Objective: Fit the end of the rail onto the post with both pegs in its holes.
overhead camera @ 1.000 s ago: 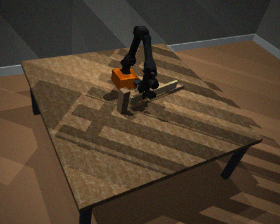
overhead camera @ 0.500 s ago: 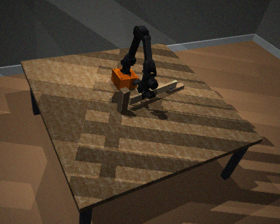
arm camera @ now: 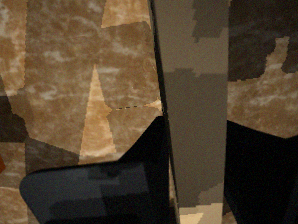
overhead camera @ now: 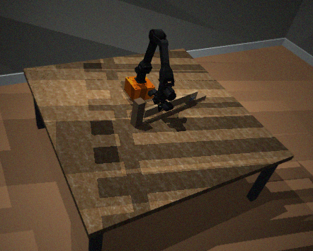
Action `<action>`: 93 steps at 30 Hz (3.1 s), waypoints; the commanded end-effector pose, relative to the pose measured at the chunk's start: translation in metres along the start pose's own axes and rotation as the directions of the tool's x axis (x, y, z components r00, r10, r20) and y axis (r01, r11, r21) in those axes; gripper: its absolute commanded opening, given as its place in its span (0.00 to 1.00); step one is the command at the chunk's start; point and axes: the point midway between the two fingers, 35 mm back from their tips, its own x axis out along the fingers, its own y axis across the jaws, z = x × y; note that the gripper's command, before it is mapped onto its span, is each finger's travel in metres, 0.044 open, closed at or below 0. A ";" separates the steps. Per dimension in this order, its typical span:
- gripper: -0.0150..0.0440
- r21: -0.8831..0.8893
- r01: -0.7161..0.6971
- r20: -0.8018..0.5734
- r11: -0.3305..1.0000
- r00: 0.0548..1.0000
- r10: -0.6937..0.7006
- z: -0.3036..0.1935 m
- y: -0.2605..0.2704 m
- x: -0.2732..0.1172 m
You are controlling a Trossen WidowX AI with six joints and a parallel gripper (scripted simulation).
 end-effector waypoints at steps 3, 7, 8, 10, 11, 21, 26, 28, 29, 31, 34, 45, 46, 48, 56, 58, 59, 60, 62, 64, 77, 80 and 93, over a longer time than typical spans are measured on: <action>0.25 -0.003 0.009 -0.001 1.000 1.000 -0.009 -0.003 -0.003 -0.002; 0.25 -0.003 0.009 -0.002 1.000 1.000 -0.009 -0.004 -0.003 -0.002; 0.25 -0.003 0.009 -0.002 1.000 1.000 -0.009 -0.005 -0.003 -0.002; 0.25 -0.003 0.009 -0.002 1.000 1.000 -0.009 -0.005 -0.003 -0.002; 0.25 -0.003 0.009 -0.002 1.000 1.000 -0.009 -0.006 -0.003 -0.002; 0.25 -0.003 0.009 -0.002 1.000 1.000 -0.009 -0.009 -0.003 -0.002; 0.25 -0.003 0.009 -0.002 1.000 1.000 -0.009 -0.010 -0.003 -0.002; 0.25 -0.003 0.009 -0.002 1.000 1.000 -0.009 -0.011 -0.003 -0.002; 0.25 -0.003 0.009 -0.002 1.000 1.000 -0.009 -0.011 -0.003 -0.002; 0.25 -0.003 0.009 -0.002 1.000 1.000 -0.009 -0.012 -0.003 -0.002; 0.25 -0.003 0.009 -0.002 1.000 1.000 -0.009 -0.013 -0.003 -0.002; 0.25 -0.003 0.009 -0.003 1.000 1.000 -0.009 -0.016 -0.003 -0.002; 0.25 -0.003 0.009 -0.003 1.000 1.000 -0.009 -0.017 -0.003 -0.002; 0.25 -0.003 0.009 -0.003 1.000 1.000 -0.009 -0.017 -0.003 -0.002; 0.25 -0.003 0.009 -0.003 1.000 1.000 -0.009 -0.020 -0.003 -0.002; 0.25 -0.003 0.009 -0.003 1.000 1.000 -0.009 -0.020 -0.003 -0.002; 0.25 -0.003 0.009 -0.003 1.000 1.000 -0.009 -0.021 -0.003 -0.002; 0.25 -0.003 0.009 -0.003 1.000 1.000 -0.009 -0.021 -0.003 -0.002; 0.25 -0.003 0.009 -0.003 1.000 1.000 -0.009 -0.022 -0.003 -0.002; 0.25 -0.003 0.009 -0.003 1.000 1.000 -0.009 -0.022 -0.003 -0.002; 0.25 -0.003 0.009 -0.004 1.000 1.000 -0.009 -0.026 -0.003 -0.002; 0.25 -0.003 0.009 -0.004 1.000 1.000 -0.009 -0.027 -0.003 -0.002; 0.25 -0.003 0.009 -0.004 1.000 1.000 -0.009 -0.031 -0.003 -0.002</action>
